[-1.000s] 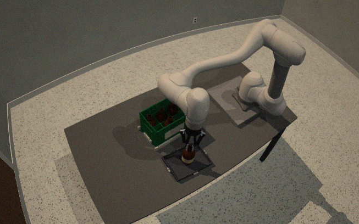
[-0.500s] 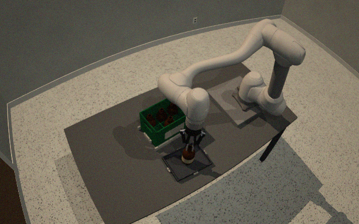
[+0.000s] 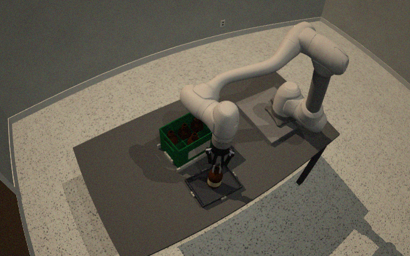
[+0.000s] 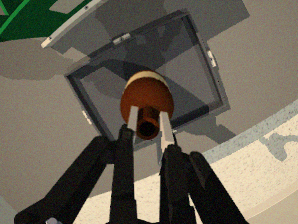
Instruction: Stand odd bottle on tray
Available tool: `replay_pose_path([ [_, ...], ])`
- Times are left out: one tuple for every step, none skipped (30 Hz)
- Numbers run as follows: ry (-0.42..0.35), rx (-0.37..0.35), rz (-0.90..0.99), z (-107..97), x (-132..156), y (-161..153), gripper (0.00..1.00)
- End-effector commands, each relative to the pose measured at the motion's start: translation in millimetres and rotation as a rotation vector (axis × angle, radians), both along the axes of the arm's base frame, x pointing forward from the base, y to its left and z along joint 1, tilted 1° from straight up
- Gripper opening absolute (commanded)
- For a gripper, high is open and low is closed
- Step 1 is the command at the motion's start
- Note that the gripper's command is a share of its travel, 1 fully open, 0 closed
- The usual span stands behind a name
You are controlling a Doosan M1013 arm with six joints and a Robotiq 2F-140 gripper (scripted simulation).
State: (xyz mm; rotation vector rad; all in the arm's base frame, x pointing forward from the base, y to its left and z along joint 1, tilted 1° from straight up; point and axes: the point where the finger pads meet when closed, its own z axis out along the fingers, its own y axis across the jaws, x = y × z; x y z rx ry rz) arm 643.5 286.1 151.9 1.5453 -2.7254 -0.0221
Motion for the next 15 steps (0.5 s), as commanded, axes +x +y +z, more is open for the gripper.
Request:
replay_pose_path([
  [0.000, 0.000, 0.000, -1.0, 0.0, 0.0, 0.00],
  [0.000, 0.000, 0.000, -1.4, 0.0, 0.0, 0.00],
  [0.000, 0.000, 0.000, -1.9, 0.0, 0.0, 0.00],
  [0.000, 0.000, 0.000, -2.3, 0.0, 0.0, 0.00],
  [0.000, 0.000, 0.000, -2.8, -0.1, 0.0, 0.00],
  [0.000, 0.000, 0.000, -3.2, -0.1, 0.0, 0.00],
  [0.000, 0.000, 0.000, -3.2, -0.1, 0.0, 0.00],
  [0.000, 0.000, 0.000, -3.2, -0.1, 0.0, 0.00],
  [0.000, 0.000, 0.000, -3.7, -0.1, 0.0, 0.00],
  [0.000, 0.000, 0.000, -4.2, -0.1, 0.0, 0.00],
  [0.000, 0.000, 0.000, -4.7, -0.1, 0.0, 0.00],
  [0.000, 0.000, 0.000, -5.2, -0.1, 0.0, 0.00],
  [0.000, 0.000, 0.000, -5.7, -0.1, 0.0, 0.00],
  [0.000, 0.000, 0.000, -6.2, -0.1, 0.0, 0.00],
  [0.000, 0.000, 0.000, -6.7, -0.1, 0.0, 0.00],
])
